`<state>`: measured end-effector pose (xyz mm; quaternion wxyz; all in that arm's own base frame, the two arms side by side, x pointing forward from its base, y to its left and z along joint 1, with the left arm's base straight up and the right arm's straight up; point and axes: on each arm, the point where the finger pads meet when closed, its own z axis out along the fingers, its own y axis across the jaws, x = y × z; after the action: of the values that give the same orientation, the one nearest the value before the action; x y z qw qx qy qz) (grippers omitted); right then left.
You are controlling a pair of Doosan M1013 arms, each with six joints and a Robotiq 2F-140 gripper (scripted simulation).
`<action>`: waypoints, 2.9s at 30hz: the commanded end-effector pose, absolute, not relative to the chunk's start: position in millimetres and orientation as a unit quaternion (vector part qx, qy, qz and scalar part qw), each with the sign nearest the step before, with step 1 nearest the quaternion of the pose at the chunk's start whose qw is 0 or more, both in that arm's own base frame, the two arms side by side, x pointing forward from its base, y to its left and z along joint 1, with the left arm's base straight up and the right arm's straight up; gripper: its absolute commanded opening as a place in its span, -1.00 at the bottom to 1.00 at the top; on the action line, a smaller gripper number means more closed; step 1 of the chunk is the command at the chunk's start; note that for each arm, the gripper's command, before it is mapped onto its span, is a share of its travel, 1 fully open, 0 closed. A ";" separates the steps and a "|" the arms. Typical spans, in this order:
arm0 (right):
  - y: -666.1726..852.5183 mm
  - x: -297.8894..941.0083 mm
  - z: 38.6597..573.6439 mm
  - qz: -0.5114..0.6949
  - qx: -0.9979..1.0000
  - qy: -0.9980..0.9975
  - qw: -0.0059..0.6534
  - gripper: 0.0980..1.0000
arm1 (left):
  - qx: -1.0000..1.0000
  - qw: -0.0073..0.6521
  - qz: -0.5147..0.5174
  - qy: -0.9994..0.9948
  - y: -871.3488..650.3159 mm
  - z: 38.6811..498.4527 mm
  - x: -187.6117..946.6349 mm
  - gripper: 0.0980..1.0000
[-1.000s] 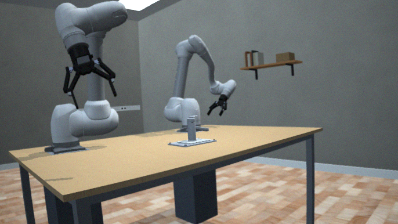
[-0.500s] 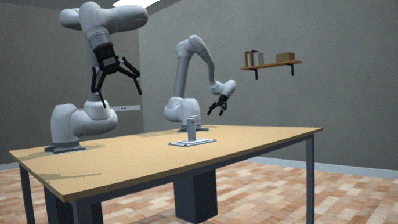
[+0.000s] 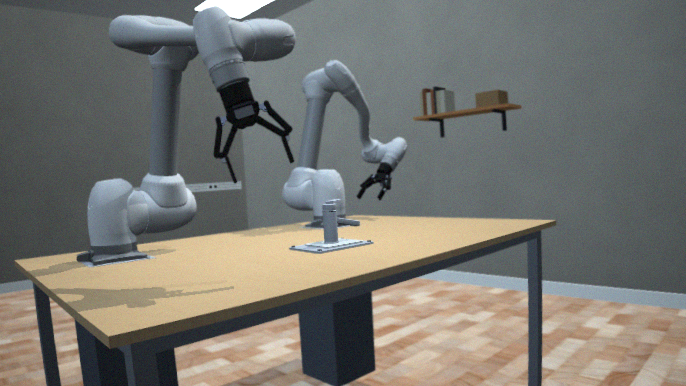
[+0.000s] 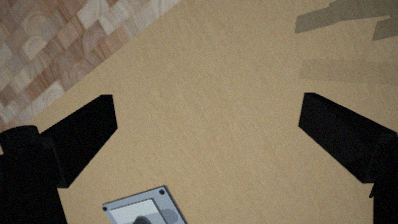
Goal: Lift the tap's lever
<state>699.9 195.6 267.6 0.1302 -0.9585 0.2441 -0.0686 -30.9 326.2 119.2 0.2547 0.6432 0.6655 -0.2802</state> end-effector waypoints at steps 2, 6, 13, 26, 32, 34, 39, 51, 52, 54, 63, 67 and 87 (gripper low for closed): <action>237.1 693.6 266.8 -0.053 -0.957 0.260 0.121 1.00 | 0.641 0.261 -0.280 0.665 321.1 121.0 -29.4 1.00; 278.7 682.8 265.8 -0.039 -0.954 0.275 0.116 1.00 | 0.641 0.261 -0.280 0.665 321.1 121.0 -29.4 1.00; 345.1 660.0 264.3 -0.020 -0.948 0.301 0.103 1.00 | 0.641 0.261 -0.280 0.665 321.1 121.0 -29.4 1.00; 455.6 604.8 261.4 0.004 -0.935 0.347 0.075 1.00 | 0.641 0.261 -0.280 0.665 321.1 121.0 -29.4 1.00; 506.0 571.3 260.1 0.010 -0.928 0.369 0.059 1.00 | 0.641 0.261 -0.280 0.665 321.1 121.0 -29.4 1.00; 522.1 559.3 259.6 0.011 -0.925 0.376 0.054 1.00 | 0.641 0.261 -0.280 0.665 321.1 121.0 -29.4 1.00; 555.8 531.9 258.7 0.013 -0.919 0.392 0.043 1.00 | 0.641 0.261 -0.280 0.665 321.1 121.0 -29.4 1.00; 640.9 446.0 256.1 0.007 -0.900 0.437 0.013 1.00 | 0.641 0.261 -0.280 0.665 321.1 121.0 -29.4 1.00; 647.4 438.2 255.9 0.006 -0.898 0.440 0.011 1.00 | 0.641 0.261 -0.280 0.665 321.1 121.0 -29.4 1.00; 647.4 438.2 255.9 0.006 -0.898 0.440 0.011 1.00 | 0.641 0.261 -0.280 0.665 321.1 121.0 -29.4 1.00; 682.6 391.9 254.7 -0.002 -0.887 0.461 -0.001 1.00 | 0.641 0.261 -0.280 0.665 321.1 121.0 -29.4 1.00; 682.4 391.8 254.4 -0.002 -0.887 0.461 0.000 -1.00 | 0.641 0.261 -0.280 0.665 321.1 121.0 -29.4 1.00; 682.0 392.3 254.4 -0.002 -0.887 0.462 0.000 -1.00 | 0.641 0.261 -0.280 0.665 321.1 121.0 -29.4 1.00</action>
<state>392.3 681.2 253.9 0.0007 -0.8873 0.4612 0.0021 -30.9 326.2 119.2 0.2547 0.6432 0.6655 -0.2802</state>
